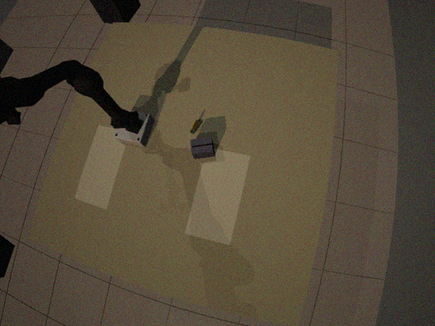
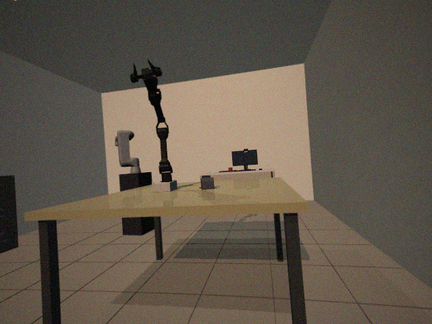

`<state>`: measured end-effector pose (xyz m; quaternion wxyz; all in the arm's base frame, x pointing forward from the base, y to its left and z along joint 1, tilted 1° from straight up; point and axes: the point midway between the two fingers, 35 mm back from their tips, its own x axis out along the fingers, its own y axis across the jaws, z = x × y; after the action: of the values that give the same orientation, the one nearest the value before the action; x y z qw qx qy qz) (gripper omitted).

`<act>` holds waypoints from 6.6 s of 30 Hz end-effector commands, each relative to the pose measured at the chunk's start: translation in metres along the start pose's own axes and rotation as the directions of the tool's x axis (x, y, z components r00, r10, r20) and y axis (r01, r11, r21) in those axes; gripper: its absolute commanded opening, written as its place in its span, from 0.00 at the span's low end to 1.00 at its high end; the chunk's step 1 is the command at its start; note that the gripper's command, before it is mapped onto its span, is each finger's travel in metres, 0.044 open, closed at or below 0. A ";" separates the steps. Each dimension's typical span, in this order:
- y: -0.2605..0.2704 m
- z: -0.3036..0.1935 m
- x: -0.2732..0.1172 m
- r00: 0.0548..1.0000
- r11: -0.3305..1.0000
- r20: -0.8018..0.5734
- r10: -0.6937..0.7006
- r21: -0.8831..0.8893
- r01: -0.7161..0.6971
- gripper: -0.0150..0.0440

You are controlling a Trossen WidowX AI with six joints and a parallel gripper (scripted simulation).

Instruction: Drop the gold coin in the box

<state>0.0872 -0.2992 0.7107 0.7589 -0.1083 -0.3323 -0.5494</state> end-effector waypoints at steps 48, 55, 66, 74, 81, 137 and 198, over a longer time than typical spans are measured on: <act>0.264 -0.347 -0.493 -0.408 -0.249 -0.864 0.295 0.342 -0.906 0.53; 0.214 -0.339 -0.599 -0.580 -0.607 -0.814 0.042 0.440 -0.662 0.53; 0.165 -0.322 -0.662 -0.613 -0.797 -0.769 -0.183 0.481 -0.365 0.53; 0.168 -0.330 -0.672 -0.613 -0.797 -0.768 -0.183 0.481 -0.365 0.53; 0.163 -0.348 -0.687 -0.613 -0.797 -0.768 -0.183 0.481 -0.365 0.53; 0.147 -0.401 -0.729 -0.613 -0.797 -0.768 -0.184 0.482 -0.365 0.25; 0.160 -0.326 -0.670 -0.613 -0.517 -0.768 -0.183 0.606 -0.605 0.25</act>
<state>0.2434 0.0984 0.0786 0.6178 -0.3613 0.6066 0.3461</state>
